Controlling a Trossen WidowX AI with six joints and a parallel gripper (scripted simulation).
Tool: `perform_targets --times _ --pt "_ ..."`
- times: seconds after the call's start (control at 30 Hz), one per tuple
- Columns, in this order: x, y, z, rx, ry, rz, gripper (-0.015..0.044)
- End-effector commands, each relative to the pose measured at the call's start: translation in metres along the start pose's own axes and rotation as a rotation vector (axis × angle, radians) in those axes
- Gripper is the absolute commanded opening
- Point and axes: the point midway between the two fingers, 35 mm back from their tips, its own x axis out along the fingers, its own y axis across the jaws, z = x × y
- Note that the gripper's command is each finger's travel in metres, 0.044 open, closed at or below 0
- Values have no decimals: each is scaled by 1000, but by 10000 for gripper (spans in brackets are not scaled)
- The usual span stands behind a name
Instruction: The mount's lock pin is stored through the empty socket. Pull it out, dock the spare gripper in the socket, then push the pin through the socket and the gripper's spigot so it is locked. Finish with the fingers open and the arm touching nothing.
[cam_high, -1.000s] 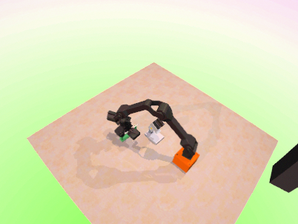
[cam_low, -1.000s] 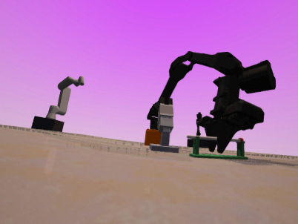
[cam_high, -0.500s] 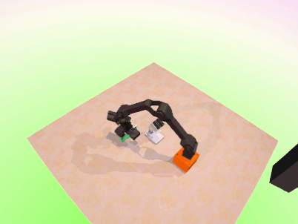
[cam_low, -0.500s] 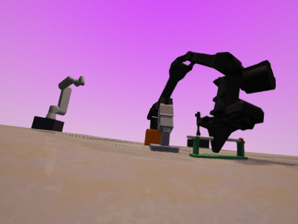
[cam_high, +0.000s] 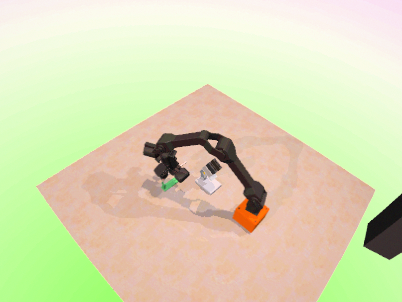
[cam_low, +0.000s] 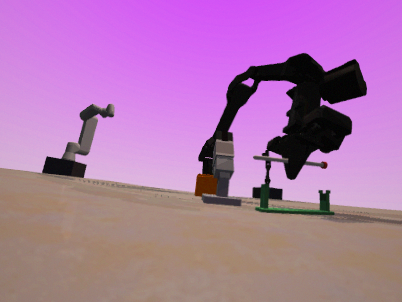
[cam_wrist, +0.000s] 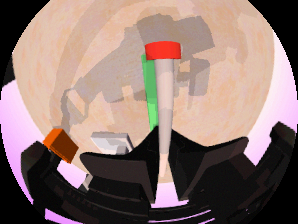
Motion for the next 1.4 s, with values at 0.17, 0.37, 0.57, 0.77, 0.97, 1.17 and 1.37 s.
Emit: perform_targets --times 0.17,0.37,0.57,0.77,0.97,1.17,1.37 --pt "-15 0 -4 0 -1 -2 0" --pt "-15 0 -4 -8 -2 -4 0" --pt "-16 4 -4 -9 -2 -4 0" --pt "-22 19 -4 -9 -3 -4 0" --pt "-26 35 -4 -11 -4 -4 0" --pt "-30 51 -5 -13 -4 -3 0" --pt "-32 67 -6 -16 -5 -2 0"
